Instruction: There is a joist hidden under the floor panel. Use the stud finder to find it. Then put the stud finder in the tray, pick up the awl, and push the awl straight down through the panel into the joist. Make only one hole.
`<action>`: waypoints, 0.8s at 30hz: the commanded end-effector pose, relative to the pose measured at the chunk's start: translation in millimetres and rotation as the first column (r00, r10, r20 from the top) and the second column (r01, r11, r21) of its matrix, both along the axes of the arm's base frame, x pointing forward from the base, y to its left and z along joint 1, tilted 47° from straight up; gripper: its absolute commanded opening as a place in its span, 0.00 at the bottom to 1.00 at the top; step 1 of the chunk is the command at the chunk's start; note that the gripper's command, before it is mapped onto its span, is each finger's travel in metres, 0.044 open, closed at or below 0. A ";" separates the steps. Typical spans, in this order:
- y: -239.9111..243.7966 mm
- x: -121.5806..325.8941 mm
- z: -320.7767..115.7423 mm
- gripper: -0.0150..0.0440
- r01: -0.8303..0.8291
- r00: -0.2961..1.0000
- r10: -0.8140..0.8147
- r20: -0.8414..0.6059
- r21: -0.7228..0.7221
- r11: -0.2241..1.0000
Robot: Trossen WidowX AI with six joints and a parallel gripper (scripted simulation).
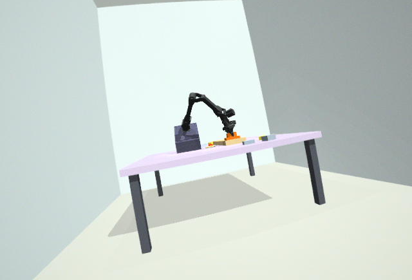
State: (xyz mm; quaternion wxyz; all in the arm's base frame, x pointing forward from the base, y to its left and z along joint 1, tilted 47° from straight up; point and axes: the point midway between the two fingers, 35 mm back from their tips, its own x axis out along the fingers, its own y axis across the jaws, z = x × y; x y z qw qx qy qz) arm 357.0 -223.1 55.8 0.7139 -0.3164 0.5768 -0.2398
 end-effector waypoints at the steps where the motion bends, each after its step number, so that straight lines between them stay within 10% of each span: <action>1: 0.8 0.0 -0.6 0.25 -0.001 1.000 0.001 -0.001 0.000 1.000; 24: 70.2 6.6 71.5 0.25 0.002 1.000 -0.002 0.003 0.001 1.000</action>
